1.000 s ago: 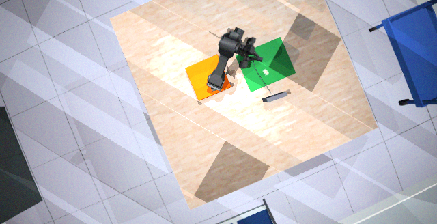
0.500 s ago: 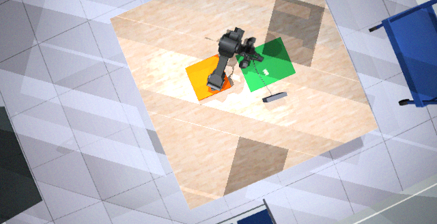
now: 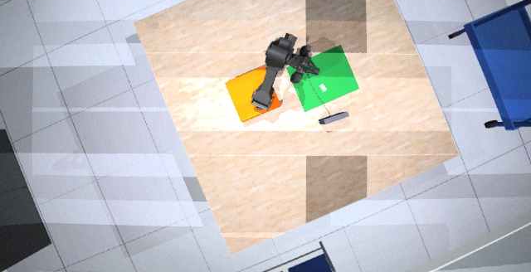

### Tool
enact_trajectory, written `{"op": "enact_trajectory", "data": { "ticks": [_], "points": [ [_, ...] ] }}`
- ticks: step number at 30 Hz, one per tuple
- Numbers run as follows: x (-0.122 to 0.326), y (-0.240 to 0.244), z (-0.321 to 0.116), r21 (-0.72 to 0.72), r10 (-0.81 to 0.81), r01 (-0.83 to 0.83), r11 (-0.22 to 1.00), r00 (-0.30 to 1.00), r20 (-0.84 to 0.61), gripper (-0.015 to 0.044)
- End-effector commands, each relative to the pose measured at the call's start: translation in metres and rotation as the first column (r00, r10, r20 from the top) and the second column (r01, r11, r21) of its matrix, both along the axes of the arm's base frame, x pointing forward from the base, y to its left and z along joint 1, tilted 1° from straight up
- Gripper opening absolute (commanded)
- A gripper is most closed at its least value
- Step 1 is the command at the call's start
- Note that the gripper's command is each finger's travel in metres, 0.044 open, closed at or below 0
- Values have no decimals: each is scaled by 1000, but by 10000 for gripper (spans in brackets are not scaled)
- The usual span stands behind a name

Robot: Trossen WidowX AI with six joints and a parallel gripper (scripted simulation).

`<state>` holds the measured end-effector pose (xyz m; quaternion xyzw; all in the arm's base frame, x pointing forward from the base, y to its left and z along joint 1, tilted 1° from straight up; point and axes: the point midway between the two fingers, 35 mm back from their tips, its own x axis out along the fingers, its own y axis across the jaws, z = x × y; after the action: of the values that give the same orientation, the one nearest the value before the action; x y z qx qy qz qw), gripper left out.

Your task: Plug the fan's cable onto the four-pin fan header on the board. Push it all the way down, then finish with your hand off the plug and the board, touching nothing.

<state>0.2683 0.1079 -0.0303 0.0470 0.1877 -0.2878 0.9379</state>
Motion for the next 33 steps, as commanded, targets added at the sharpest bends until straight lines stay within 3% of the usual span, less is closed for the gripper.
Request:
{"op": "enact_trajectory", "data": {
  "ticks": [1,13,19,33],
  "points": [
    [0,0,0,0,0,0,1000,1000,0,0],
    [0,0,0,0,0,0,1000,1000,0,0],
    [0,0,0,0,0,0,1000,1000,0,140],
    [0,0,0,0,0,0,1000,1000,0,140]
  ]
}}
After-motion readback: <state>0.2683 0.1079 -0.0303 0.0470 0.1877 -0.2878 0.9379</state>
